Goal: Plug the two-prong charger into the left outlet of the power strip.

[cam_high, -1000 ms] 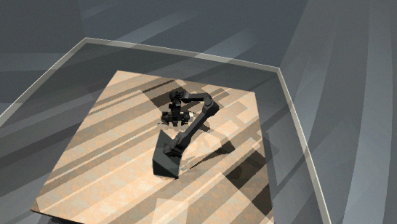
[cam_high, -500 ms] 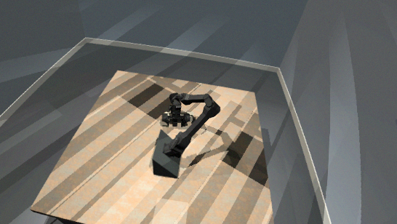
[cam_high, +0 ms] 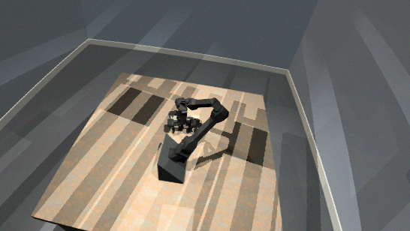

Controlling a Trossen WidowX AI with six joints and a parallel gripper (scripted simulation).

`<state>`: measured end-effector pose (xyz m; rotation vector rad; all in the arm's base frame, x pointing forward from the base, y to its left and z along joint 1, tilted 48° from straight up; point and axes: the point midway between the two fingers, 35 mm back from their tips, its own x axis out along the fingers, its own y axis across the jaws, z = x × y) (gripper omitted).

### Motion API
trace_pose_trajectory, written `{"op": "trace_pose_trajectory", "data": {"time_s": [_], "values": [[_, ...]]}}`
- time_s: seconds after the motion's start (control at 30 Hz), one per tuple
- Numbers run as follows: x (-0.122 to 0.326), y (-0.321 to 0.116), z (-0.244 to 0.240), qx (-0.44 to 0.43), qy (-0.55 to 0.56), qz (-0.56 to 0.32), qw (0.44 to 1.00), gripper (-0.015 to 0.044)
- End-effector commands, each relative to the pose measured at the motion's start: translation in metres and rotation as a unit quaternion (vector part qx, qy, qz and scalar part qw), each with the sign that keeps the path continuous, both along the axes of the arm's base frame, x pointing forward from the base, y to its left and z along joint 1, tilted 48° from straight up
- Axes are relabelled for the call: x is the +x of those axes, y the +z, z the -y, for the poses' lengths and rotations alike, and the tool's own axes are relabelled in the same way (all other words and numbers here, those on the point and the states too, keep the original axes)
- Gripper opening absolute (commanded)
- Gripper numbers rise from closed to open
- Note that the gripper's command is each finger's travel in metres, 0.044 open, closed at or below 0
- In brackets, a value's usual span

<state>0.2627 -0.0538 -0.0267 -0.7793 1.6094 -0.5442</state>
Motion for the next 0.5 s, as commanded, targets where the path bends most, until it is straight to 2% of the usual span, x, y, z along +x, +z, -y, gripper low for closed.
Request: {"op": "trace_pose_trajectory", "data": {"time_s": [0.0,0.47], "values": [[-0.005,0.0,0.0,0.0,-0.001,0.001,1.0,0.044],[-0.021,0.002,0.003,0.0,-0.001,0.0,1.0,0.044]]}}
